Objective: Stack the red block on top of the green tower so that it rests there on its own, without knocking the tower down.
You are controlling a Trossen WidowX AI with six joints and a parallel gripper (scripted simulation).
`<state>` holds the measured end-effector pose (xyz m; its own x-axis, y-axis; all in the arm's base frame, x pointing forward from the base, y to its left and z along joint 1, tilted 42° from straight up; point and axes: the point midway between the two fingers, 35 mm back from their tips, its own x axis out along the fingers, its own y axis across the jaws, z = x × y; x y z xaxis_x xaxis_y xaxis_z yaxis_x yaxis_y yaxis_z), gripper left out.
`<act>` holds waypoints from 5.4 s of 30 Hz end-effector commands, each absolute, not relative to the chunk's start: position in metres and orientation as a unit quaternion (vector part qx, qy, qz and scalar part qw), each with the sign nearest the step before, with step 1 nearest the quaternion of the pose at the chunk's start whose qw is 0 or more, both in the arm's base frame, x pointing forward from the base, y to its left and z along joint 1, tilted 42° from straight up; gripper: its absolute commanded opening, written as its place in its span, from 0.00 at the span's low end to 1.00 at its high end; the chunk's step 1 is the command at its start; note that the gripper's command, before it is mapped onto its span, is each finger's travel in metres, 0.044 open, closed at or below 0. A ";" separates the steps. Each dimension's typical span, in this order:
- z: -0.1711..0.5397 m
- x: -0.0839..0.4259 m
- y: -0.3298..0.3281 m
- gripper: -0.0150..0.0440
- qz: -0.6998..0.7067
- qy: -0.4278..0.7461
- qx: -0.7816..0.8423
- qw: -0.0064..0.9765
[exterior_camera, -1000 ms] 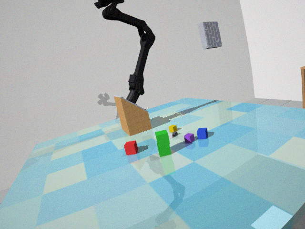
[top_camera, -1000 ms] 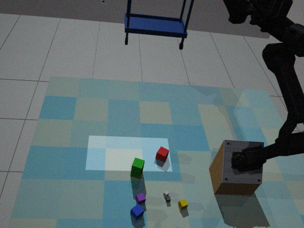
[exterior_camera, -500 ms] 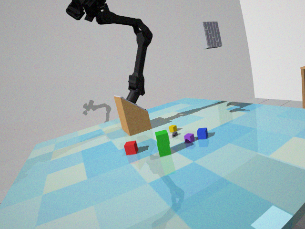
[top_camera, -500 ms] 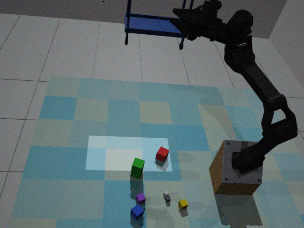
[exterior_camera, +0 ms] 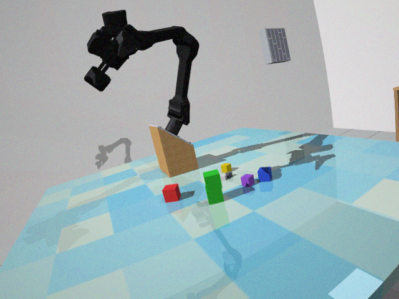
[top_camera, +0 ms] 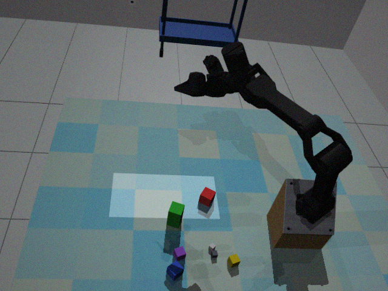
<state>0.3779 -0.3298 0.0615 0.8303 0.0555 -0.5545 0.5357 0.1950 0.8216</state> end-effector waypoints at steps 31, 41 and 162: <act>-0.090 0.288 -0.079 1.00 0.065 0.693 0.420 0.583; -0.121 0.286 -0.049 1.00 0.066 0.693 0.420 0.582; -0.021 0.378 -0.047 0.25 0.066 0.691 0.414 0.589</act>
